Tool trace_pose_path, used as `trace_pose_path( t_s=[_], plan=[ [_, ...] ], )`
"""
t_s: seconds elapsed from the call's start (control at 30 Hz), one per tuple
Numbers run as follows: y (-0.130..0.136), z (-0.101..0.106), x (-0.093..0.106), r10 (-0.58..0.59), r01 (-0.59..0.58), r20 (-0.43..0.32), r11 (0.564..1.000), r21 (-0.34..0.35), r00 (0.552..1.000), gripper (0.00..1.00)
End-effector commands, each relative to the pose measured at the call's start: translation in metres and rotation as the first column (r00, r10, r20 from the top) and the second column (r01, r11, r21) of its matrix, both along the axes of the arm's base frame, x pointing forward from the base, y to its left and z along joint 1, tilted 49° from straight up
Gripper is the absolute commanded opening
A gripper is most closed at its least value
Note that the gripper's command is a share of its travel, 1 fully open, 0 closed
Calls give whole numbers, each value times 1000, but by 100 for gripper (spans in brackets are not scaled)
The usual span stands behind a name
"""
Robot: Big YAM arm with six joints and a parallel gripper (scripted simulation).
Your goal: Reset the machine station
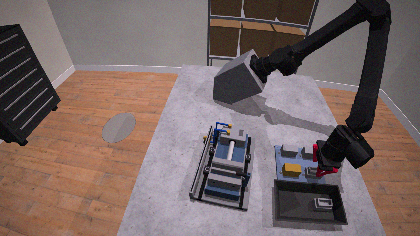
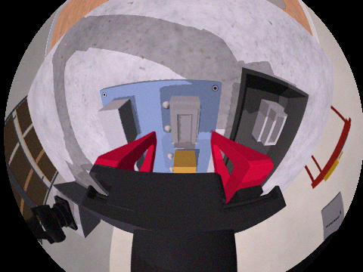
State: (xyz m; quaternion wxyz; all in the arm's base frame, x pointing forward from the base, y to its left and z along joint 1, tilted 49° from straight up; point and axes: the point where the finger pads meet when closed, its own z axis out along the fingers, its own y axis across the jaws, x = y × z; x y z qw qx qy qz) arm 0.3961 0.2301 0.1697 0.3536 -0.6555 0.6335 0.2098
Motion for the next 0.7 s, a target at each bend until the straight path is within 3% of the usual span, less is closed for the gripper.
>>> trace_pose_path(
  t_s=[0.0, 0.67],
  plan=[
    [9, -2, -1, 4, -4, 0, 1000, 4, 1000, 64],
    [10, 1, 1, 9, -9, 10, 1000, 6, 1000, 64]
  ],
)
